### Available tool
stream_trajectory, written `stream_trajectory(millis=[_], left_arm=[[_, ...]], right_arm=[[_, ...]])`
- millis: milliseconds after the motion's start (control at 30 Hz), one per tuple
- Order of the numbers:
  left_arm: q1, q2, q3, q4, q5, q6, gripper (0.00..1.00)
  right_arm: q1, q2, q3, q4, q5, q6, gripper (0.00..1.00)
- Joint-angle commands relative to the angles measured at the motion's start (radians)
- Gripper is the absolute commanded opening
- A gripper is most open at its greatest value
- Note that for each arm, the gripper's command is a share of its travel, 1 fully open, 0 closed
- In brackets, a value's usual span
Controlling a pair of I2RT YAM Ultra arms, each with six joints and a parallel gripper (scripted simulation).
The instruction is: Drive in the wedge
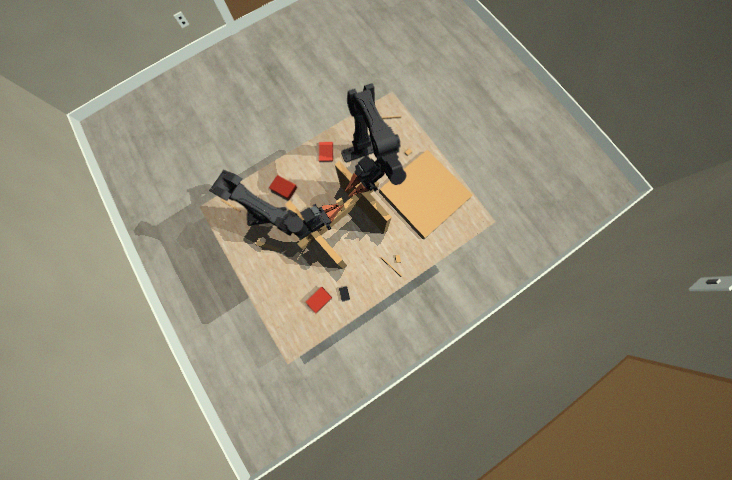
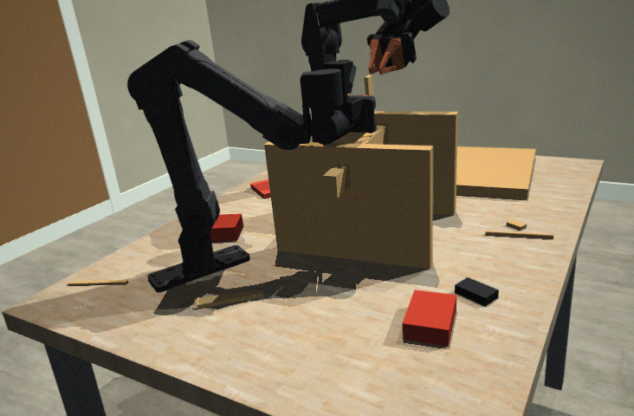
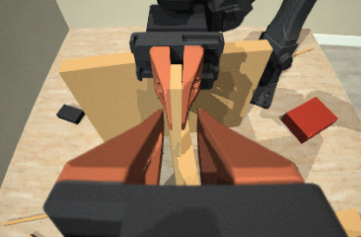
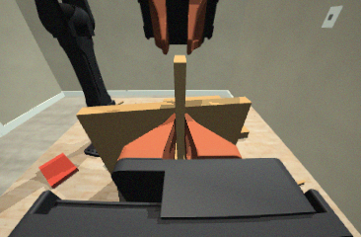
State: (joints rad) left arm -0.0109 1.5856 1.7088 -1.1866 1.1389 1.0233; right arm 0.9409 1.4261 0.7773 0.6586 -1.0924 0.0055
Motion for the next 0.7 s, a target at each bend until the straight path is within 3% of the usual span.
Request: stream_trajectory(millis=[0,667], left_arm=[[-0.015,-0.023,-0.005,0.035,0.021,-0.024,0.22],[-0.060,-0.043,-0.062,0.160,-0.014,-0.120,0.22]], right_arm=[[0.005,-0.035,0.006,-0.003,-0.003,-0.005,0.03],[0.005,-0.035,0.006,-0.003,-0.003,-0.005,0.03]])
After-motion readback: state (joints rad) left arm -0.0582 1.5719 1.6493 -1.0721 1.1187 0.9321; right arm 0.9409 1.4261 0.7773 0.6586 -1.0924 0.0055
